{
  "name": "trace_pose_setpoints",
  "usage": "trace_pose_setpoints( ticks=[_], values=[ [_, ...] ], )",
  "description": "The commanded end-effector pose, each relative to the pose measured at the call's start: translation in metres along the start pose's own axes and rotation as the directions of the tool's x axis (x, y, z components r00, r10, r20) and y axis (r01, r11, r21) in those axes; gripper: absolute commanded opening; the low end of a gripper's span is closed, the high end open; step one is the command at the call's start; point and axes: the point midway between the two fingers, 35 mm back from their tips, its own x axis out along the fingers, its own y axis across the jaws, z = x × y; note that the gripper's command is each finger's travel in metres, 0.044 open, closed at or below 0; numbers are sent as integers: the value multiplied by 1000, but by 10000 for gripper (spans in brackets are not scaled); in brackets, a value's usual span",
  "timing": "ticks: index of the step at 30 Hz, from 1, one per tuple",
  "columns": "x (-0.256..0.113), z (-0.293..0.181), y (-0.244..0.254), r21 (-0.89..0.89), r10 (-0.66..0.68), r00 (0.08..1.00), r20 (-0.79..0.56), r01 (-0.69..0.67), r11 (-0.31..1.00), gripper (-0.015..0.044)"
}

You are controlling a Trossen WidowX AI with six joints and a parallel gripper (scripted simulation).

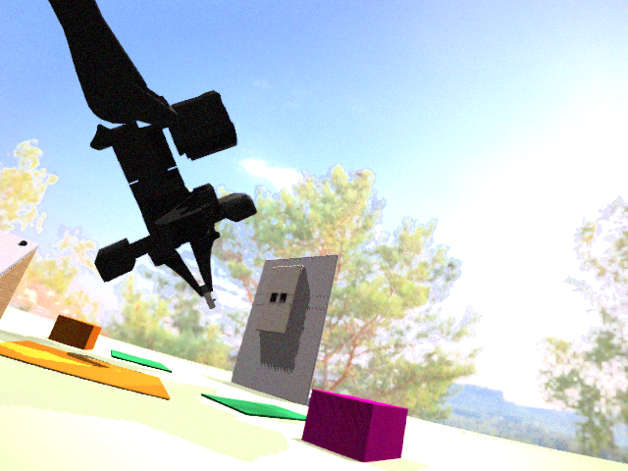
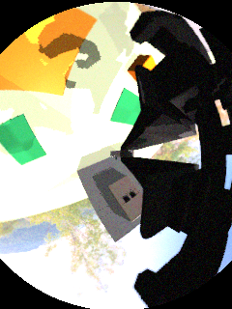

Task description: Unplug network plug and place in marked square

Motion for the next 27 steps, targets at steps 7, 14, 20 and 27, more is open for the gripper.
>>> trace_pose_setpoints(
  ticks=[7,14,20,27],
  values=[
    [-18,27,-26,151,-144,967,209,113,982,0],
    [-36,47,-41,234,-206,913,353,127,964,0],
    [-54,64,-48,282,-229,849,475,100,954,0],
    [-78,83,-52,304,-219,765,606,32,952,0]
  ],
)
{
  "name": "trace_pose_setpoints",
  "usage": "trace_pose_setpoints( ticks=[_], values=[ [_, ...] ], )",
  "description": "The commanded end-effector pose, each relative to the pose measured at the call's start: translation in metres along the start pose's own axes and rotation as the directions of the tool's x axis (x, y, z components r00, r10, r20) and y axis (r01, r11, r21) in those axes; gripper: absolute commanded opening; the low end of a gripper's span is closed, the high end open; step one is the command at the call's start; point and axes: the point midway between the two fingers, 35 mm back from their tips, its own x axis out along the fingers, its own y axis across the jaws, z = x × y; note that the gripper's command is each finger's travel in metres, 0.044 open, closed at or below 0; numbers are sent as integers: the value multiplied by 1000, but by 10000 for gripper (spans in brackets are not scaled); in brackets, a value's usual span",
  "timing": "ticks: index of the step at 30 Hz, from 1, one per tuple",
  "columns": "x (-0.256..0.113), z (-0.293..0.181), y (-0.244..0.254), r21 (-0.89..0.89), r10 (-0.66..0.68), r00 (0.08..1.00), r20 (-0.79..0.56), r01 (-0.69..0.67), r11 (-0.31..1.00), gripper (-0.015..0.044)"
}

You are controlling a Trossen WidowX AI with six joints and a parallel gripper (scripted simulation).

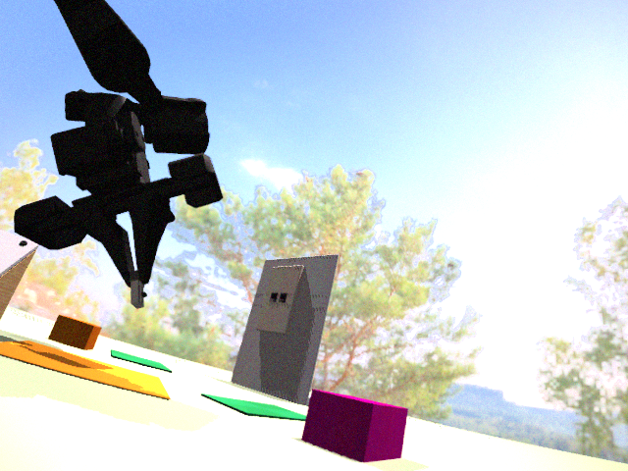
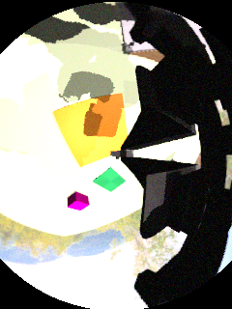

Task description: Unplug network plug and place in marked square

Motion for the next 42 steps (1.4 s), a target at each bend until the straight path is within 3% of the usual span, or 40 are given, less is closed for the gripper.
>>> trace_pose_setpoints(
  ticks=[1,42],
  values=[
    [-6,16,3,38,33,996,81,-36,999,0],
    [25,16,-15,43,23,997,77,-27,999,0]
  ],
)
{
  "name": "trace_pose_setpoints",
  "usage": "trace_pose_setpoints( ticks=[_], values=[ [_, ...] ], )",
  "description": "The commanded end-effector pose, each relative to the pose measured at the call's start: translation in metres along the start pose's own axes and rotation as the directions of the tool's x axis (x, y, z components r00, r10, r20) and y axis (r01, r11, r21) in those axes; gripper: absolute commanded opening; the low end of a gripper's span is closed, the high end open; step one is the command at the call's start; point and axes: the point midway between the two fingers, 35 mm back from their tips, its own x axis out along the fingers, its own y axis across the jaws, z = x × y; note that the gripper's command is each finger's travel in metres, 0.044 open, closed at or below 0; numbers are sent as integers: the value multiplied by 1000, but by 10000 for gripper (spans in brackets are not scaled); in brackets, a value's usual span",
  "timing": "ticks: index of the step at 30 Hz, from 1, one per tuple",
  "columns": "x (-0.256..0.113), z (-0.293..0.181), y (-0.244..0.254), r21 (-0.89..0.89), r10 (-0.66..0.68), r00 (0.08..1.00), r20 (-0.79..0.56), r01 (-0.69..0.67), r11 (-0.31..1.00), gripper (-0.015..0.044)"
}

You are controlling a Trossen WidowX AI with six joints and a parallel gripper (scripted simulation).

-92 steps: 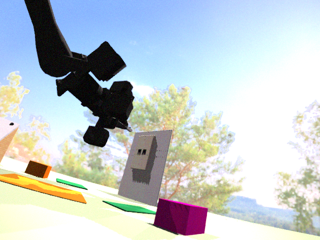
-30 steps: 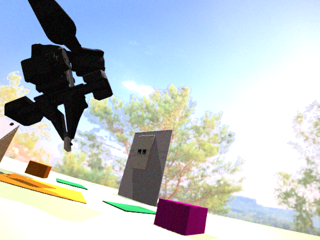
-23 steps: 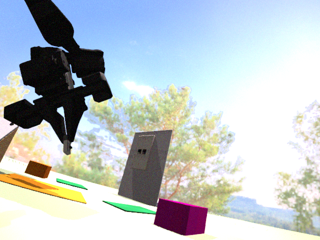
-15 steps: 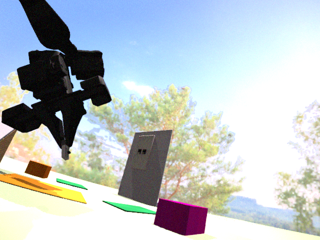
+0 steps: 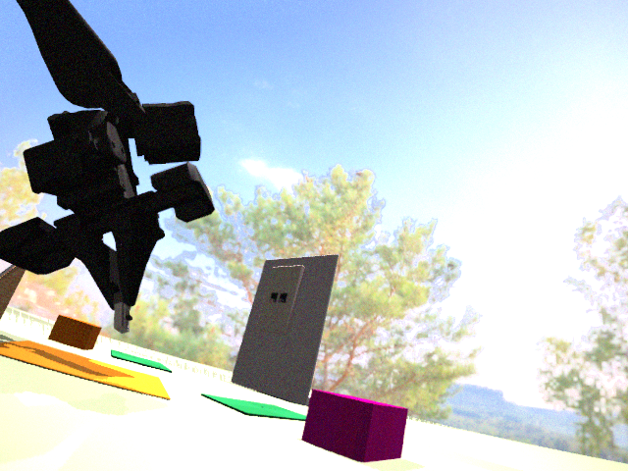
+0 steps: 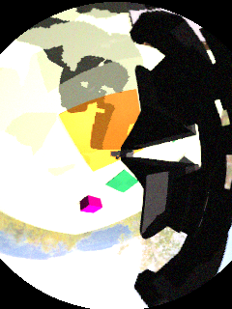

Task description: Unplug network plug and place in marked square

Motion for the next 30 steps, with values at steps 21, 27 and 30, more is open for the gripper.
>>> trace_pose_setpoints(
  ticks=[21,27,30],
  values=[
    [19,3,-16,-13,1,1000,3,-1,1000,0],
    [23,4,-19,-14,6,1000,6,-6,1000,0],
    [24,4,-19,-14,6,1000,6,-6,1000,0]
  ],
)
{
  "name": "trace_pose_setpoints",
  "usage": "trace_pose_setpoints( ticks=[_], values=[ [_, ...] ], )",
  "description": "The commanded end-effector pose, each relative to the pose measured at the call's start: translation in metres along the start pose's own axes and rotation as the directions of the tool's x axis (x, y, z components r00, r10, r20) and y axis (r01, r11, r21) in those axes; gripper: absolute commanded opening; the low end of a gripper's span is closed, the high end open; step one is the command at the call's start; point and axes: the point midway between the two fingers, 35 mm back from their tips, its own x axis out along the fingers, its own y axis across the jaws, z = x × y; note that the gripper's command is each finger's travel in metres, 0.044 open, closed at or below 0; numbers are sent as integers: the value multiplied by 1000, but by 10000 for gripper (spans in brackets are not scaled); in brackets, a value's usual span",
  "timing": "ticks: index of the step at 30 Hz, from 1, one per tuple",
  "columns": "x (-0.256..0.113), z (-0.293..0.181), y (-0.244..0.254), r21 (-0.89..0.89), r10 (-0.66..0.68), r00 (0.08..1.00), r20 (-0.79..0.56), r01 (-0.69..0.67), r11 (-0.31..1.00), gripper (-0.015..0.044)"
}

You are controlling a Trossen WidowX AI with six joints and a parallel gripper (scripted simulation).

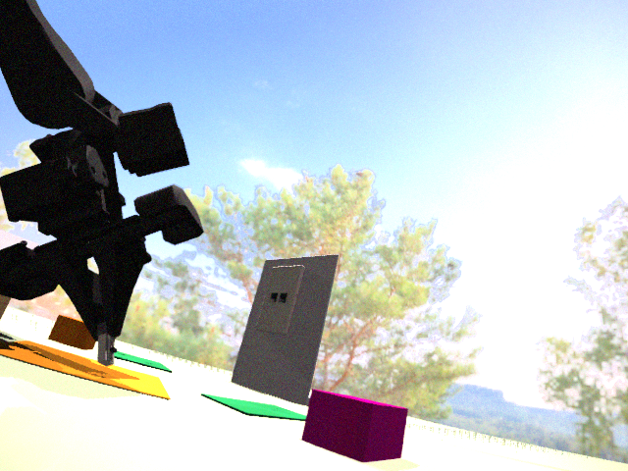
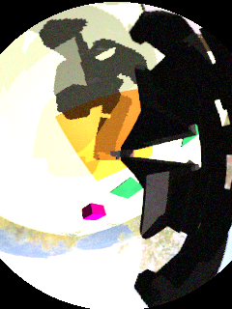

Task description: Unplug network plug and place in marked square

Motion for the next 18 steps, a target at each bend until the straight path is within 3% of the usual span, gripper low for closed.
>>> trace_pose_setpoints(
  ticks=[1,18],
  values=[
    [2,0,-4,-11,-5,1000,-2,5,1000,0],
    [7,1,-1,-11,-4,1000,-2,4,1000,0]
  ],
)
